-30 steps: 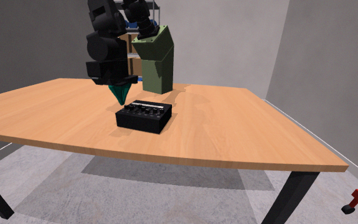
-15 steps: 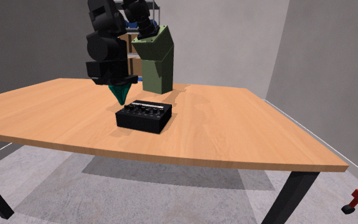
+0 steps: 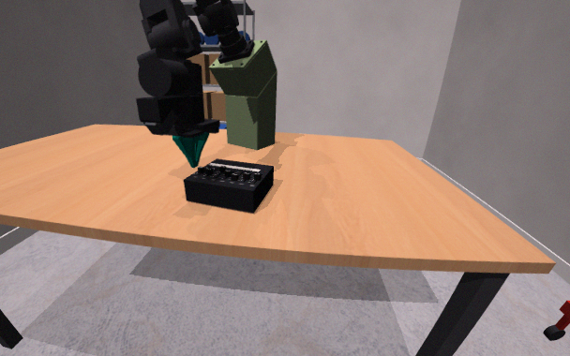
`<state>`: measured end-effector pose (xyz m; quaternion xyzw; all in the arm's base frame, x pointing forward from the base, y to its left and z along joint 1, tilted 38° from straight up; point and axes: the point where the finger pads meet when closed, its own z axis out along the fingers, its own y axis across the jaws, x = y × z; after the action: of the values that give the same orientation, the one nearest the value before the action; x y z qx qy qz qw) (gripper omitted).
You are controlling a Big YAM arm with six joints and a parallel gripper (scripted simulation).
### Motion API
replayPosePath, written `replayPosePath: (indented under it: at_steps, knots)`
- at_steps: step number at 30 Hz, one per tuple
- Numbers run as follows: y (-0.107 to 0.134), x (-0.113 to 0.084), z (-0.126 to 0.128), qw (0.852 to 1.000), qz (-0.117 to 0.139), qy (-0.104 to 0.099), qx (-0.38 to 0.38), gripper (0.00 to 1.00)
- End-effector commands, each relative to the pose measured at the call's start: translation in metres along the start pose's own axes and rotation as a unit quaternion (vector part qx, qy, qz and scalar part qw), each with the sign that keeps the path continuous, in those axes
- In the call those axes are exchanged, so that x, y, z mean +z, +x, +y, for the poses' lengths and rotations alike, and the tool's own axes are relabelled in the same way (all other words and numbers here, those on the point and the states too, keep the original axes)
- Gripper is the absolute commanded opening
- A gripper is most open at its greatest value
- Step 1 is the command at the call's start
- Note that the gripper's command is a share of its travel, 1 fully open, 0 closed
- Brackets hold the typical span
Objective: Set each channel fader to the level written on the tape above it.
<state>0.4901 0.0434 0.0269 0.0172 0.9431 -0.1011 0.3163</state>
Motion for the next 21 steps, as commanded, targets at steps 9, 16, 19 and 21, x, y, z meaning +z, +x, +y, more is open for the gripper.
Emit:
replayPosePath:
  at_steps: [9,16,19,21]
  knots:
    - [0.0094,0.0055,0.0015,1.000,0.004,0.000,-0.010,0.00]
    - [0.0074,0.0052,0.0017,1.000,0.004,0.000,-0.010,0.00]
    - [0.0074,0.0052,0.0017,1.000,0.004,0.000,-0.010,0.00]
    - [0.0074,0.0052,0.0017,1.000,0.004,0.000,-0.010,0.00]
